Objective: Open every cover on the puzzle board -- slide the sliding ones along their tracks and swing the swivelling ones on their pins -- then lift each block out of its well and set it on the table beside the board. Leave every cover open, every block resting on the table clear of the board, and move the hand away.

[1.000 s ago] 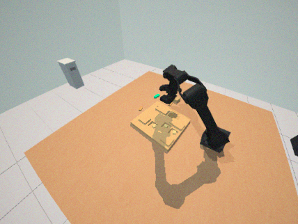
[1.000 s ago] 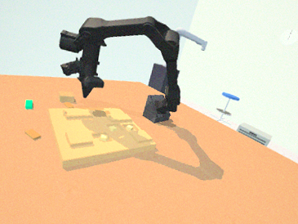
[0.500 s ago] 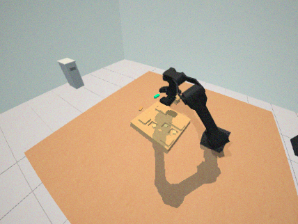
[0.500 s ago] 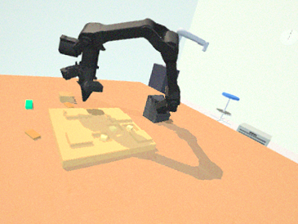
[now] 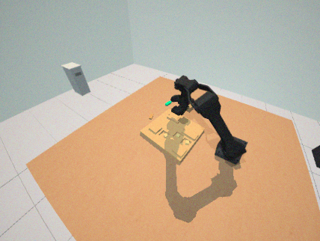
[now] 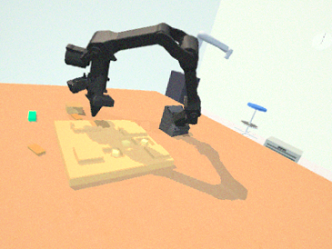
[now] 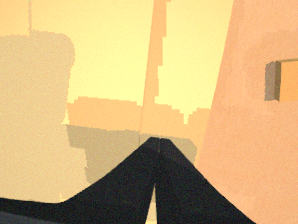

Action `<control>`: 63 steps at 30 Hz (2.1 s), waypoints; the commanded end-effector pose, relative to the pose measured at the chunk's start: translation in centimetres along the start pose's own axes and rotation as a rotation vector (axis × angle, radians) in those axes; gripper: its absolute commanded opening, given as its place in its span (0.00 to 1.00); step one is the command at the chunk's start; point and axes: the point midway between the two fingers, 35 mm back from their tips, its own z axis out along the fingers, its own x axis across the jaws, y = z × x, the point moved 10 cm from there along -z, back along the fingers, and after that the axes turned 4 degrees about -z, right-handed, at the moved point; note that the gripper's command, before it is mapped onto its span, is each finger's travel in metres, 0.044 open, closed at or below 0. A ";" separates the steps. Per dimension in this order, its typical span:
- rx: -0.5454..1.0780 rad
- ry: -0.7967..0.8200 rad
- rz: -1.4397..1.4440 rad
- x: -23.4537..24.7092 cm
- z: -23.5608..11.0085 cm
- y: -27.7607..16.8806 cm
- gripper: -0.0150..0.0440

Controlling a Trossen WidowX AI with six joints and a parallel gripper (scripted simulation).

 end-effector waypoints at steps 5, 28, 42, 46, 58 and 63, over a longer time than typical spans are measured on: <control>0.002 0.006 0.002 0.1 1.0 0.0 0.25; 0.002 0.007 0.002 0.9 2.3 -0.3 0.25; 0.002 0.008 0.002 2.4 2.4 -0.6 0.25; 0.002 0.008 0.002 2.8 2.4 -0.6 0.25; 0.003 0.009 0.002 4.3 2.4 -0.6 0.25; 0.003 0.009 0.002 4.6 2.4 -0.5 0.25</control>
